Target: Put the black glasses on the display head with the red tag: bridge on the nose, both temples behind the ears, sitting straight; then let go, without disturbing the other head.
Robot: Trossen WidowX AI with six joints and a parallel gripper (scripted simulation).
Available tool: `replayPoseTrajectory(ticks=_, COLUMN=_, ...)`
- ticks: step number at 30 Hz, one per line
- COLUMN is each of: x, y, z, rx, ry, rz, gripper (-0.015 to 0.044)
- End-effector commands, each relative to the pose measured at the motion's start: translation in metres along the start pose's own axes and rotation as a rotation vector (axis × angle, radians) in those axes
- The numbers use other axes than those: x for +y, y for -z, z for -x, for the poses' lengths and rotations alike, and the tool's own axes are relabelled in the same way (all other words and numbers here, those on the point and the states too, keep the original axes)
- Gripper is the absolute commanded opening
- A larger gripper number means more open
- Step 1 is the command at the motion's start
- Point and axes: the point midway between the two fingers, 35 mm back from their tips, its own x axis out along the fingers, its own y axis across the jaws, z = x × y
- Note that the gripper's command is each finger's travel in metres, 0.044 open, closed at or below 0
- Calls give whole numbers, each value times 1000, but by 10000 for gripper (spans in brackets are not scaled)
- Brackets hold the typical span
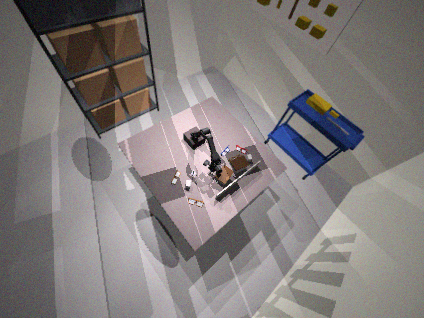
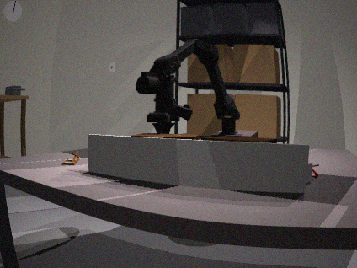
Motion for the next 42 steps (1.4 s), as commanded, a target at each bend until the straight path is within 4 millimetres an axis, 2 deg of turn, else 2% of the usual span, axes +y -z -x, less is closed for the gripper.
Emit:
replayPoseTrajectory(ticks=1, x=-7, y=0, z=0, rx=2, ry=1, rz=0, gripper=0)
replayPoseTrajectory(ticks=18, x=-27, y=0, z=-1, rx=2, ry=3, rz=0, gripper=0)
replayPoseTrajectory(ticks=42, x=-29, y=0, z=-4, rx=2, ry=3, rz=0, gripper=0)
